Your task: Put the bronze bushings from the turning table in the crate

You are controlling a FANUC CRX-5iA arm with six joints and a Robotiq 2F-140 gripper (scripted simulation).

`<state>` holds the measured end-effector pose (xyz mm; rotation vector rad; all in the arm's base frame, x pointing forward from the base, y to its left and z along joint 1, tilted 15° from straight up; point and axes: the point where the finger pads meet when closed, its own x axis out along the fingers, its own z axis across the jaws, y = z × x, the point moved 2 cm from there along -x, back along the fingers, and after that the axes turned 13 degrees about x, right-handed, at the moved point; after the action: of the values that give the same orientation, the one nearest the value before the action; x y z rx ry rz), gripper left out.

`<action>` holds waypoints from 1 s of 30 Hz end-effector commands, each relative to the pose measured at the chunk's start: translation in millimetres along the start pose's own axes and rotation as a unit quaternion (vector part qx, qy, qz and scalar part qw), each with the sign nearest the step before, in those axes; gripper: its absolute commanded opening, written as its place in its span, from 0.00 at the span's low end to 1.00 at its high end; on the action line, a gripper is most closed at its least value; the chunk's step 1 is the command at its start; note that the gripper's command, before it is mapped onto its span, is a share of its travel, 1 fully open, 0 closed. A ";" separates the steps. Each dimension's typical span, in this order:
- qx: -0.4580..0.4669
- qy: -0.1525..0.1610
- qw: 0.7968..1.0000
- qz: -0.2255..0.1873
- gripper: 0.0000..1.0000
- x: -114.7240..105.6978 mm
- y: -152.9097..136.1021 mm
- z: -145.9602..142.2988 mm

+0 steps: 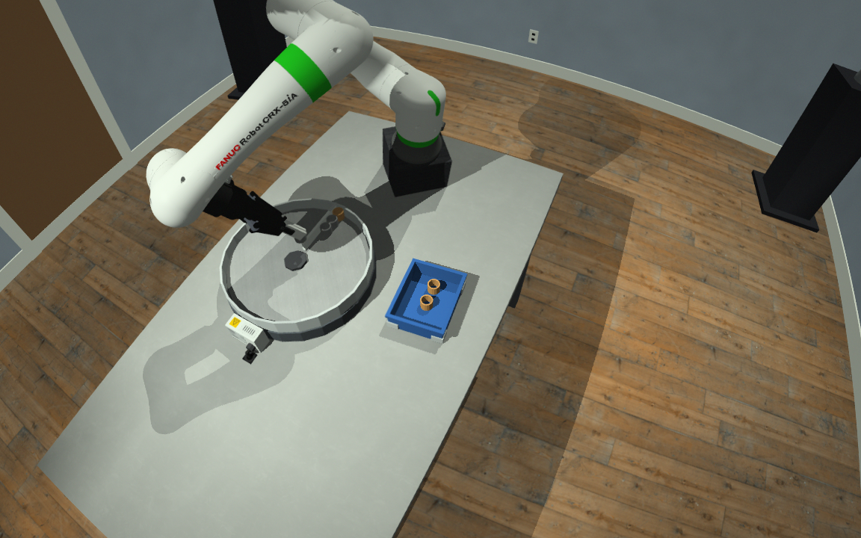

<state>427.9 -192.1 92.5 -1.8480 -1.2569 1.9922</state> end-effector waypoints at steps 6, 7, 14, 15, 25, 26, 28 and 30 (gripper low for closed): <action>0.001 -0.002 1.000 -0.004 0.00 -19.9 19.6 -22.5; 0.001 -0.002 1.000 -0.004 0.00 -19.9 19.6 -22.5; 0.001 -0.002 1.000 -0.004 0.00 -19.9 19.6 -22.5; 0.001 -0.002 1.000 -0.004 0.00 -19.9 19.6 -22.5; 0.001 -0.002 1.000 -0.004 0.00 -19.9 19.6 -22.5; 0.001 -0.002 1.000 -0.004 0.00 -19.9 19.6 -22.5; 0.001 -0.002 1.000 -0.004 0.00 -19.9 19.6 -22.5; 0.001 -0.002 1.000 -0.004 0.00 -19.9 19.6 -22.5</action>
<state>460.4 -206.2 97.2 -1.8361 -1.2620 1.9920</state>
